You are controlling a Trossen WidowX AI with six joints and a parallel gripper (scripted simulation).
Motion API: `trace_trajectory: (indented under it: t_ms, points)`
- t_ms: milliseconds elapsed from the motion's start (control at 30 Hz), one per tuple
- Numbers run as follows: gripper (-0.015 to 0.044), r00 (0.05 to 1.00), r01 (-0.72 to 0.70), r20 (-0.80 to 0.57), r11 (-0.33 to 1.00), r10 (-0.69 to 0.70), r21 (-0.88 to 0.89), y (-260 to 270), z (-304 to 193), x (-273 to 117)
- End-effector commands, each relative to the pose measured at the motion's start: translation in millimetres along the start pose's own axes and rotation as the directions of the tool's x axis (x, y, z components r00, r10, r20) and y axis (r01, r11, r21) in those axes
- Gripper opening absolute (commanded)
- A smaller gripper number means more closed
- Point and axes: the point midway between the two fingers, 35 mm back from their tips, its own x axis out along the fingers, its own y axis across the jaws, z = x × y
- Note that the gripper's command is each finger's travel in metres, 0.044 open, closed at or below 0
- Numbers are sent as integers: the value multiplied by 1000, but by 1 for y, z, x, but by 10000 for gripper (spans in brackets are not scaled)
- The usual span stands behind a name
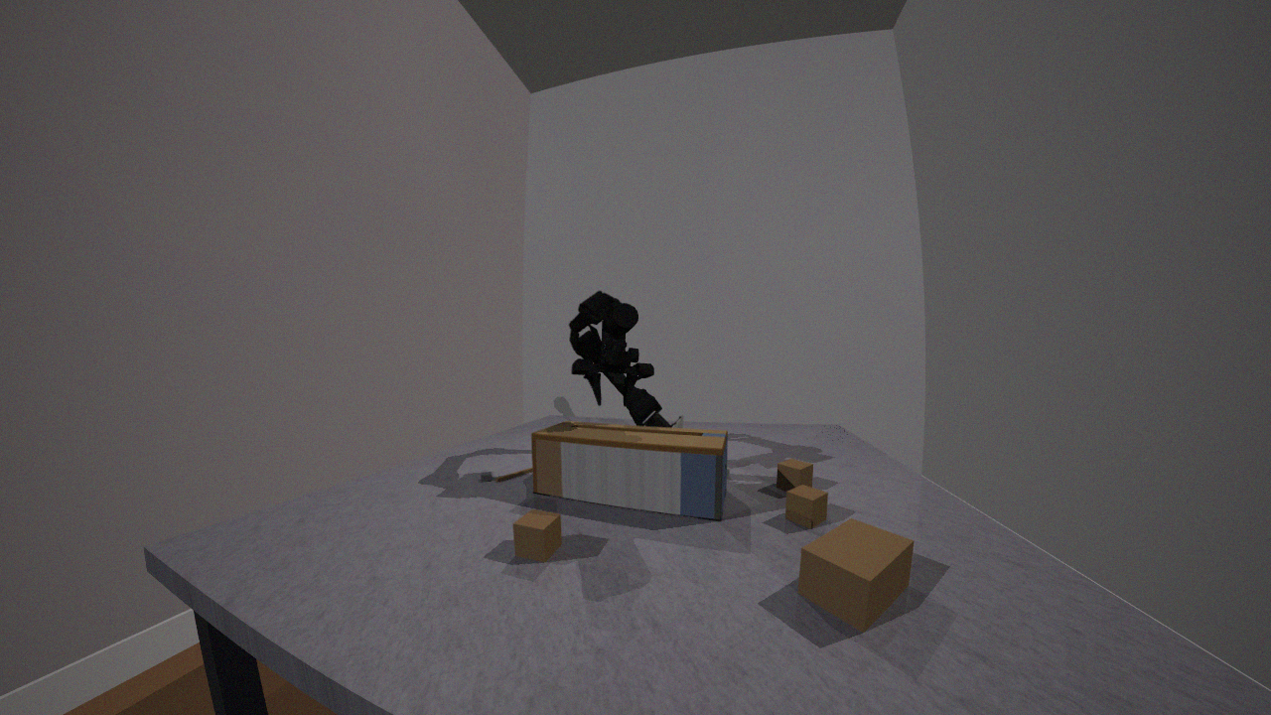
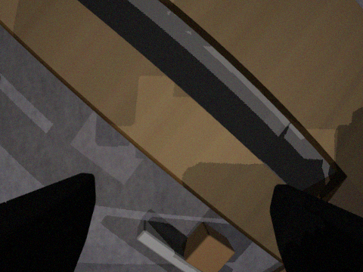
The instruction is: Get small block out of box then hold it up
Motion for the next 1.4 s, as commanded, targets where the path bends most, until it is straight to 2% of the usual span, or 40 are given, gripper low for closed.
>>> trace_trajectory:
  t_ms: [0,267,500,733,1000,1067,1367]
  points:
    - [285,997,73,44,729,-59,-680,-21,-31,-1]
    - [285,994,98,71,370,-88,-924,-31,-48,-3]
    - [285,989,91,91,-7,-114,-996,-38,-63,-3]
    - [285,984,45,106,-382,-140,-923,-43,-77,-4]
    - [285,978,-44,121,-737,-169,-674,-49,-92,-3]
    - [285,977,-64,123,-789,-174,-610,-49,-95,-3]
    - [285,977,-66,123,-794,-174,-604,-49,-95,-3]
